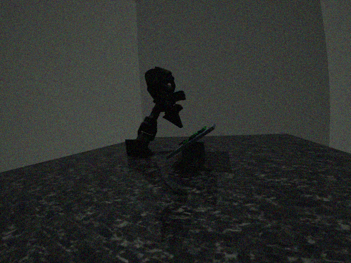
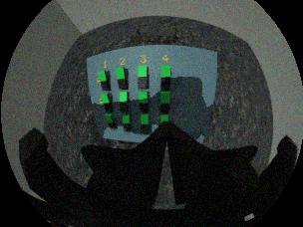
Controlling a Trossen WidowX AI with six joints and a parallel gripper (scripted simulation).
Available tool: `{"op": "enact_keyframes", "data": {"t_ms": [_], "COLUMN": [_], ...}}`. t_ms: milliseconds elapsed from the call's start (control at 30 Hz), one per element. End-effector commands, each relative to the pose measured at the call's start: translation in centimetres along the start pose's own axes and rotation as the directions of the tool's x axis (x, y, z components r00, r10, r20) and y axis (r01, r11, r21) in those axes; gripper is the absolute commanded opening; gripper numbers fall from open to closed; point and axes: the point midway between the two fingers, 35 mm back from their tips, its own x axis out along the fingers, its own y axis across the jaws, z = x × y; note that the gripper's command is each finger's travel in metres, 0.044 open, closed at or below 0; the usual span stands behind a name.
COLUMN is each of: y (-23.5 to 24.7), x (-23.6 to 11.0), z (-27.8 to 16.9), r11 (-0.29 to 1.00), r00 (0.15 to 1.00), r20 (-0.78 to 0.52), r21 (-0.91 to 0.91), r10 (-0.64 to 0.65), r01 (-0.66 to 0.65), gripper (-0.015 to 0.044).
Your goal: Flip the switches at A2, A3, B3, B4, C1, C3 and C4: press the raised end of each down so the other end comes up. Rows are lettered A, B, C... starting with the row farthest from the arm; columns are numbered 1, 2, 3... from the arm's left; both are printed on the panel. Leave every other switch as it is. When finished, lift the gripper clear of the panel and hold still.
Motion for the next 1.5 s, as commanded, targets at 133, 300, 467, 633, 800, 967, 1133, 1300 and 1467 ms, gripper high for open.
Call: {"op": "enact_keyframes", "data": {"t_ms": [133,300,467,633,800,967,1133,1300,1467], "y": [0.9,5.4,9.9,10.4,10.3,10.4,10.5,10.5,10.4], "x": [-1.6,-1.7,-1.5,-1.5,1.5,2.0,2.9,3.2,3.9], "z": [0.2,-0.4,-1.8,-2.0,-1.9,-1.9,-1.9,-1.9,-1.9], "r11": [1.000,1.000,1.000,1.000,1.000,1.000,1.000,1.000,1.000], "r00": [1.000,1.000,1.000,1.000,1.000,1.000,1.000,1.000,1.000], "r20": [-0.005,-0.008,-0.006,-0.006,-0.028,-0.031,-0.030,-0.030,-0.030], "r21": [-0.011,-0.008,-0.007,-0.007,-0.007,-0.008,-0.008,-0.008,-0.008], "r10": [-0.001,-0.002,0.002,0.003,0.001,0.003,0.005,0.005,0.004], "r01": [0.001,0.002,-0.002,-0.003,-0.001,-0.004,-0.005,-0.005,-0.004], "gripper": [0.0000,0.0000,0.0000,0.0000,0.0000,0.0000,0.0000,0.0000,0.0000]}}
